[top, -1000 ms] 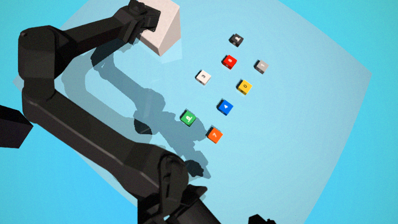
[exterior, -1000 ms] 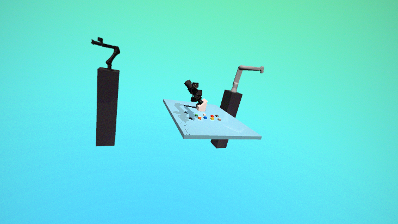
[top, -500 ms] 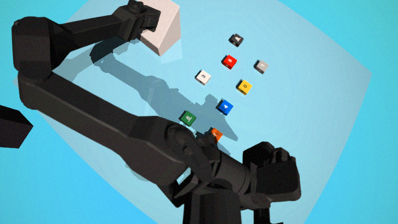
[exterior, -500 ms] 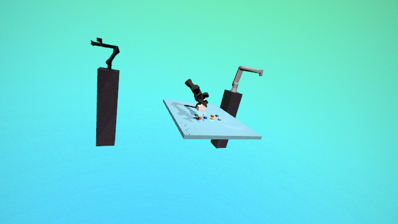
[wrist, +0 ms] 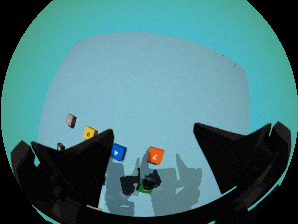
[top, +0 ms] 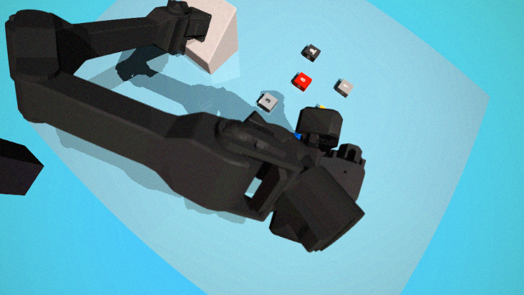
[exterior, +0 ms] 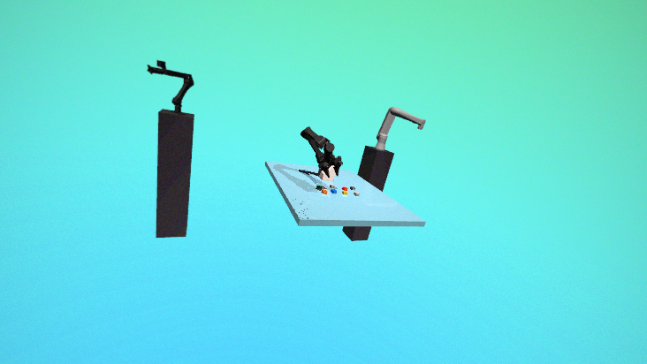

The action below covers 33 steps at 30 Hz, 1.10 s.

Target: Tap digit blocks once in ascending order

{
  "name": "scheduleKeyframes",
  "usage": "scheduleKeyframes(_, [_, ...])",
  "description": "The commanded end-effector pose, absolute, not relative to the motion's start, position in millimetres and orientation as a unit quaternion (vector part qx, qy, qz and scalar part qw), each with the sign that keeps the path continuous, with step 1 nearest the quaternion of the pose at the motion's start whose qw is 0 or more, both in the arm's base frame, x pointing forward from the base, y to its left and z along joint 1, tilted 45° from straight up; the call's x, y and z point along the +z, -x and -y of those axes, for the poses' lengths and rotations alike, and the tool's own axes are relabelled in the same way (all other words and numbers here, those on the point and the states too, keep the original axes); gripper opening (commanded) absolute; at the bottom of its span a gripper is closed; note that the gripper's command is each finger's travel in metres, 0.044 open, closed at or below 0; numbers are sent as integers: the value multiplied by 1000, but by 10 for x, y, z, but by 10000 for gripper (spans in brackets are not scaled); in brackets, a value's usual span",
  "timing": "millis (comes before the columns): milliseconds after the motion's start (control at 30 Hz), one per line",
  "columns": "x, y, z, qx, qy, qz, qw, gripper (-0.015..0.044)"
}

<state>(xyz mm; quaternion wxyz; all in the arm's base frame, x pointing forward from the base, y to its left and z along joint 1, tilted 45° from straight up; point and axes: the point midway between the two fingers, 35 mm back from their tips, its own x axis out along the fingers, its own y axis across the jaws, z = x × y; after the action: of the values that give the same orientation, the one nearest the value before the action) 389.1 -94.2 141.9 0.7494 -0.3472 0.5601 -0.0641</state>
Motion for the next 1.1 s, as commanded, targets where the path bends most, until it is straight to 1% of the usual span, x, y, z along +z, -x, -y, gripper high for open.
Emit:
scheduleKeyframes(0, [1324,-3100,914,-193,259,-652,686,400])
scheduleKeyframes(167, [1400,-2637,931,-286,237,-678,635,400])
scheduleKeyframes(233, [1429,-2552,937,-304,236,-679,625,400])
scheduleKeyframes(1067, [1429,-2552,937,-304,236,-679,625,400])
